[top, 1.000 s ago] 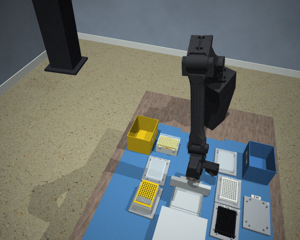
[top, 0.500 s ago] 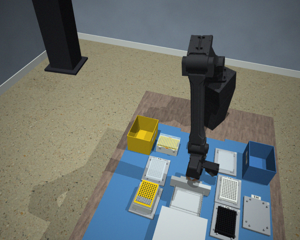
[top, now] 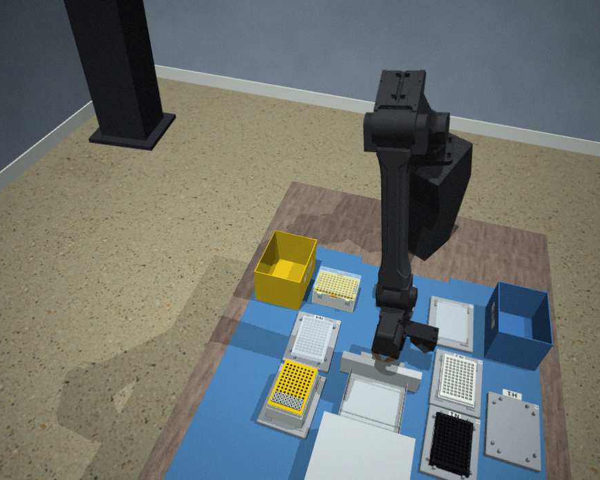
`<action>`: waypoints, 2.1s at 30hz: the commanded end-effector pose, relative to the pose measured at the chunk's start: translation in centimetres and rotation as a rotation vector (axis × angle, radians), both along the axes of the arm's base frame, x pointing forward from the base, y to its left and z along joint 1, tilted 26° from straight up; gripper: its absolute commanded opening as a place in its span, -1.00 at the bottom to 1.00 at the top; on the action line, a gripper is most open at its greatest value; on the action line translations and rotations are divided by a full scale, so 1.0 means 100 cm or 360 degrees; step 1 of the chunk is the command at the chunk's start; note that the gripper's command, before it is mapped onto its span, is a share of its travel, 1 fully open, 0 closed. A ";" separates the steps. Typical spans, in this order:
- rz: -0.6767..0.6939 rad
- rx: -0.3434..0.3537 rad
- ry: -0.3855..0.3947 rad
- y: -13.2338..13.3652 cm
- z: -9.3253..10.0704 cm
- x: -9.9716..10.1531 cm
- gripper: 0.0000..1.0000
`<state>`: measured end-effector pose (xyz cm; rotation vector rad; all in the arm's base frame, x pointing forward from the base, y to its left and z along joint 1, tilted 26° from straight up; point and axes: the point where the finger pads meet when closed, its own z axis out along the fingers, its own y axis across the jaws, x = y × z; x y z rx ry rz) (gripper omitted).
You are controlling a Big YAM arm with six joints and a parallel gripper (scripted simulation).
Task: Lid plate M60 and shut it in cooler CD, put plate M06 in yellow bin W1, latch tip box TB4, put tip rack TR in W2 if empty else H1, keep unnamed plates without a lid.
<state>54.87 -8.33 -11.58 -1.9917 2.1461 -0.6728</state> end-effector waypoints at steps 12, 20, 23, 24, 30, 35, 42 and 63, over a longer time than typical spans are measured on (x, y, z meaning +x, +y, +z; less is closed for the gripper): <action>0.0001 0.0003 0.0053 -0.006 -0.003 -0.016 -0.40; 0.0001 0.0003 0.0053 -0.006 -0.003 -0.016 -0.40; 0.0001 0.0003 0.0053 -0.006 -0.003 -0.016 -0.40; 0.0001 0.0003 0.0053 -0.006 -0.003 -0.016 -0.40; -0.0001 0.0000 0.0021 -0.006 0.010 -0.013 -0.40; 0.0003 0.0004 0.0018 0.002 0.016 -0.014 -0.40; 0.0009 0.0009 0.0033 0.010 0.015 -0.019 -0.40; 0.0010 0.0008 0.0013 0.017 0.044 -0.026 -0.40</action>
